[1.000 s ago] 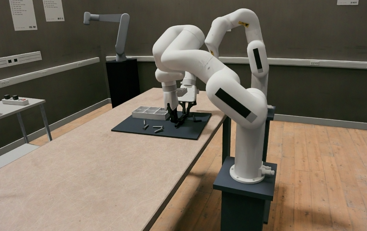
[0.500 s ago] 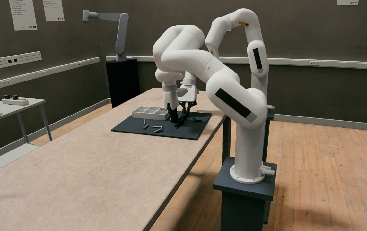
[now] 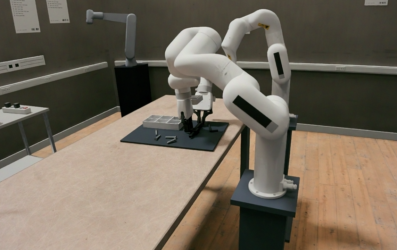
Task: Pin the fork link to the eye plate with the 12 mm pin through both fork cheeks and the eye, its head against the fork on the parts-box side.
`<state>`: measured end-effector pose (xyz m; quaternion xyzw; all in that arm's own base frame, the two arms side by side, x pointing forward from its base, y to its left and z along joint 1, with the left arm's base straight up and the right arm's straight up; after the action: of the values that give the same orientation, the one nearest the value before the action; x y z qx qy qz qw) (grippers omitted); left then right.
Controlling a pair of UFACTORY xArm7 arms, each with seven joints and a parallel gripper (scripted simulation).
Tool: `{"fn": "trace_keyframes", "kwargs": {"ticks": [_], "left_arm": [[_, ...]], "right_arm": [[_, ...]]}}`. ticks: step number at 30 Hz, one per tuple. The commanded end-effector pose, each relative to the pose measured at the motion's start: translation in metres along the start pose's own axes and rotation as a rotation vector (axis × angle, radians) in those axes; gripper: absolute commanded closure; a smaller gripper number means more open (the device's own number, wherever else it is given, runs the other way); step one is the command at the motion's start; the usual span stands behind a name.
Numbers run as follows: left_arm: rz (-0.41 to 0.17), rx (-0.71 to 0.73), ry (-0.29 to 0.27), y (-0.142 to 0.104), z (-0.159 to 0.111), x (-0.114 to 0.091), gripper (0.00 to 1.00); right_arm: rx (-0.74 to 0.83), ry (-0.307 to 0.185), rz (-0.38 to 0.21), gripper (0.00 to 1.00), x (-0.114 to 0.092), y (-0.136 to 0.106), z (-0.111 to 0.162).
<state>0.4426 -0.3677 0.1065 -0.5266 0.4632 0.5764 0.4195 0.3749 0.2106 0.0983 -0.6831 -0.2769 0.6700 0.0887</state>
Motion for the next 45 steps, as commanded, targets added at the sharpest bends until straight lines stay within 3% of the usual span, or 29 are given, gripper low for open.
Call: {"fn": "trace_keyframes", "kwargs": {"ticks": [1, 45], "left_arm": [[-0.002, 0.000, 0.003, -0.0002, -0.0009, -0.0019, 0.68], [-0.002, 0.000, 0.003, -0.0083, -0.0024, -0.0027, 0.68]], "right_arm": [[-0.002, 0.003, 0.000, 1.00, -0.0008, -0.0006, -0.0011], [-0.002, 0.003, 0.000, 1.00, -0.0008, -0.0006, -0.0011]]}}
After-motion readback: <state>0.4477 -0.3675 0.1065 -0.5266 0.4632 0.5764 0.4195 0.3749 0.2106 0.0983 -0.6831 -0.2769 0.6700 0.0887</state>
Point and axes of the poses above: on each arm, the point where the finger pads meet when closed, its own x axis out along the fingers, its own z axis across the jaws, y = z × x, the point moved 7 cm from there along -x, back along the fingers, and after that the axes turned 10 degrees about -x, right-handed, at the moved point
